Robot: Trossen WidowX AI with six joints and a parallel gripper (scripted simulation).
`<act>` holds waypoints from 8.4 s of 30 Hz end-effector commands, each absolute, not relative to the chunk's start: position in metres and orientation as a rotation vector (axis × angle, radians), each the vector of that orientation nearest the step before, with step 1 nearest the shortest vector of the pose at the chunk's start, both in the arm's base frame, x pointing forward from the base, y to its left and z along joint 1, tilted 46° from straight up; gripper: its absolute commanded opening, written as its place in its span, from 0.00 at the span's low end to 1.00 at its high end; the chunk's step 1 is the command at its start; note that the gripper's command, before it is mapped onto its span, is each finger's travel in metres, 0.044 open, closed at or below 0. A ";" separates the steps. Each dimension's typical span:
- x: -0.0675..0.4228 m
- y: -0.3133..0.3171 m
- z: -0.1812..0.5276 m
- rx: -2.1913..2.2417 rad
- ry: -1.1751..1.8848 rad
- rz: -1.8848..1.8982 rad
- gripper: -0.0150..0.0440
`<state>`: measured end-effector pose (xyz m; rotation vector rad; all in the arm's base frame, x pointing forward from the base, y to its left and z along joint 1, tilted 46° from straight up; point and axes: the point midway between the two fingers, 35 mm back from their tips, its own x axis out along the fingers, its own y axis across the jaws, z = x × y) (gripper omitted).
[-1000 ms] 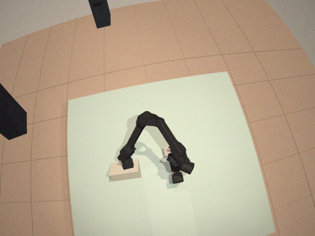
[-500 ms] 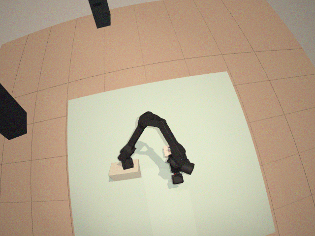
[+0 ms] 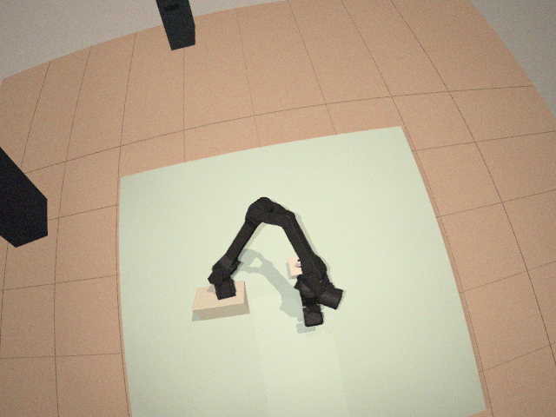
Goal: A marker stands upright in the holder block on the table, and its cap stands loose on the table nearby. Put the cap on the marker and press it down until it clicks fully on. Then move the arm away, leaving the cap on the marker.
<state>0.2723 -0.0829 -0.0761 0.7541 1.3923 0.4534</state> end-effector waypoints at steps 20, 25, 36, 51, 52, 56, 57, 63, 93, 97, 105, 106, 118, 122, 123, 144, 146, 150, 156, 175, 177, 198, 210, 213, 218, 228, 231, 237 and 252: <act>0.267 -0.113 -0.047 0.759 1.393 0.447 0.25; 0.264 -0.124 -0.036 0.759 1.393 0.448 0.25; 0.268 -0.117 -0.012 0.759 1.394 0.446 0.25; 0.272 -0.093 0.039 0.760 1.394 0.446 0.25; 0.273 -0.091 0.042 0.760 1.394 0.446 0.25; 0.272 -0.084 0.055 0.761 1.394 0.446 0.25; 0.272 -0.082 0.058 0.761 1.394 0.447 0.25; 0.270 -0.071 0.077 0.762 1.394 0.448 0.25; 0.267 -0.039 0.097 0.765 1.394 0.452 0.25; 0.268 -0.034 0.093 0.765 1.394 0.451 0.25; 0.270 -0.025 0.084 0.765 1.394 0.452 0.25; 0.271 -0.024 0.083 0.765 1.393 0.452 0.25; 0.273 -0.010 0.070 0.767 1.393 0.454 0.25; 0.273 -0.010 0.069 0.767 1.393 0.454 0.25; 0.273 -0.010 0.069 0.767 1.393 0.454 0.25; 0.272 -0.010 0.069 0.760 1.394 0.457 0.97; 0.272 -0.010 0.069 0.760 1.394 0.457 1.00; 0.271 -0.027 0.084 0.758 1.394 0.452 1.00; 0.261 -0.063 0.121 0.760 1.397 0.454 1.00; 0.261 -0.058 0.113 0.751 1.389 0.464 0.33; 0.261 -0.058 0.113 0.751 1.389 0.464 0.25; 0.263 -0.050 0.105 0.751 1.389 0.464 0.25; 0.266 -0.038 0.093 0.751 1.388 0.465 0.25; 0.267 -0.035 0.090 0.751 1.388 0.465 0.25; 0.268 -0.030 0.085 0.751 1.388 0.465 0.25; 0.268 -0.041 0.095 0.754 1.382 0.451 0.25; 0.263 -0.072 0.124 0.800 1.384 0.403 0.25; 0.254 -0.096 0.150 0.843 1.384 0.365 0.25; 0.254 -0.096 0.150 0.843 1.384 0.365 0.83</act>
